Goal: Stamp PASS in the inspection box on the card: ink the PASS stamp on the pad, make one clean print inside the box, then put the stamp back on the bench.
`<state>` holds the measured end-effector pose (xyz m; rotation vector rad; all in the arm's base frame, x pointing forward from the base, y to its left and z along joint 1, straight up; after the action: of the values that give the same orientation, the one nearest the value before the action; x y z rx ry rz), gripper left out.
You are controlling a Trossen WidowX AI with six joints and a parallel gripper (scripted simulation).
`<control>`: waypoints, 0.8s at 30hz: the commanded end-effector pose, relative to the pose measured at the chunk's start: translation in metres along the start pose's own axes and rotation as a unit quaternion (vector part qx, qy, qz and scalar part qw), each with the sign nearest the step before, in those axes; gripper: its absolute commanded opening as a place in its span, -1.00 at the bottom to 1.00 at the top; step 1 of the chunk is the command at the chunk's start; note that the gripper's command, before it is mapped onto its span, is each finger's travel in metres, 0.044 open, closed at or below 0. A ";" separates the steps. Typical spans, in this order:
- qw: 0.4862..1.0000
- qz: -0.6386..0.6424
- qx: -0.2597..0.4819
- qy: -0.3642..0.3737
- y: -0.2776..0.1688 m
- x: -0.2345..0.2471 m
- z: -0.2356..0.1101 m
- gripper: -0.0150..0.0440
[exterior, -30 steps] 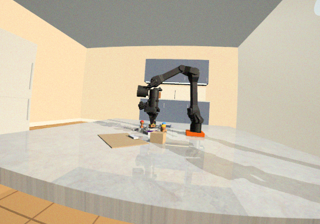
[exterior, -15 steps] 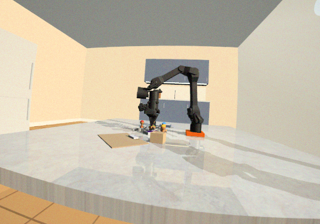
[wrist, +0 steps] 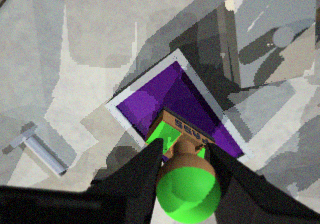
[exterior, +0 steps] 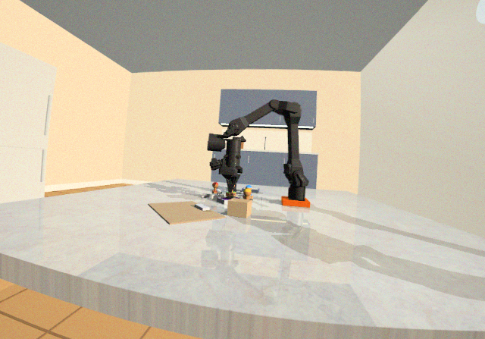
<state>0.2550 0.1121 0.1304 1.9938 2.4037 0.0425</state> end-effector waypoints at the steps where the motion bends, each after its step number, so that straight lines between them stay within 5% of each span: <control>1: 1.000 0.000 0.001 0.000 0.000 0.000 0.001 -0.49; 24: 1.000 0.000 0.001 0.000 0.000 0.000 0.006 -0.49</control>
<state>0.2550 0.1120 0.1261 1.9940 2.4039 0.0418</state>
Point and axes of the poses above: the point midway between the two fingers, 35 mm back from their tips, its own z axis out along the fingers, its own x axis across the jaws, y = z × x, the point moved 7 cm from there along -z, back along the fingers, and after that the axes turned 2 degrees about -z, right-handed, at the moved point
